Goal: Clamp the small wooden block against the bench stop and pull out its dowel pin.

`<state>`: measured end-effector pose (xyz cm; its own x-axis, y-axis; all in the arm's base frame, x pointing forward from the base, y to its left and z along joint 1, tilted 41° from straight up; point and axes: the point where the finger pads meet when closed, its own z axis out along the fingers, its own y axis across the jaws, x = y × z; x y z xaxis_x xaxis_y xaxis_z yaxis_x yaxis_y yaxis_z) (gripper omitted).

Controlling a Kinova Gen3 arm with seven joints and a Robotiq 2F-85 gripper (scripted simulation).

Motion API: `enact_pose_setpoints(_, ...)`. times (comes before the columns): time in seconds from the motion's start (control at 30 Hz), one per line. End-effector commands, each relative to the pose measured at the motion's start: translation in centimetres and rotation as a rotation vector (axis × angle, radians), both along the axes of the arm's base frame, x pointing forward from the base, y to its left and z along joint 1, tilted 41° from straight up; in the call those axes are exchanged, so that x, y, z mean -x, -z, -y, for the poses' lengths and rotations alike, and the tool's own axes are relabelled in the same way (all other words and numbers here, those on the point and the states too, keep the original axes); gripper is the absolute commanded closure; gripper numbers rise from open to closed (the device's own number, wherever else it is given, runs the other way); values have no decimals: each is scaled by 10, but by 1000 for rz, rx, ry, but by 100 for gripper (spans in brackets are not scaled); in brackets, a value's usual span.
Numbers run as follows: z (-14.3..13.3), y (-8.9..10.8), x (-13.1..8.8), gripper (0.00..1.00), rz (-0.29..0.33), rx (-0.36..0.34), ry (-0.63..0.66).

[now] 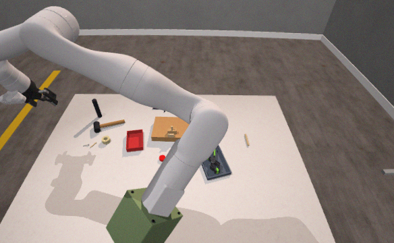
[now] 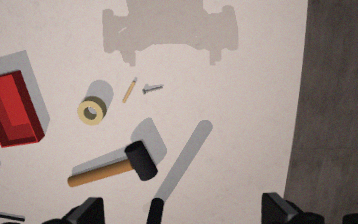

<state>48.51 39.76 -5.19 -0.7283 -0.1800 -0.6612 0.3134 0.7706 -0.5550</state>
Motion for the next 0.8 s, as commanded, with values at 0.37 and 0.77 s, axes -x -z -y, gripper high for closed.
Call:
enact_pose_setpoints(0.37, -1, -1, 0, 0, 1, -2, -2)
enact_pose_setpoints(0.77, 0, -2, -2, 90, 0, -2, -3)
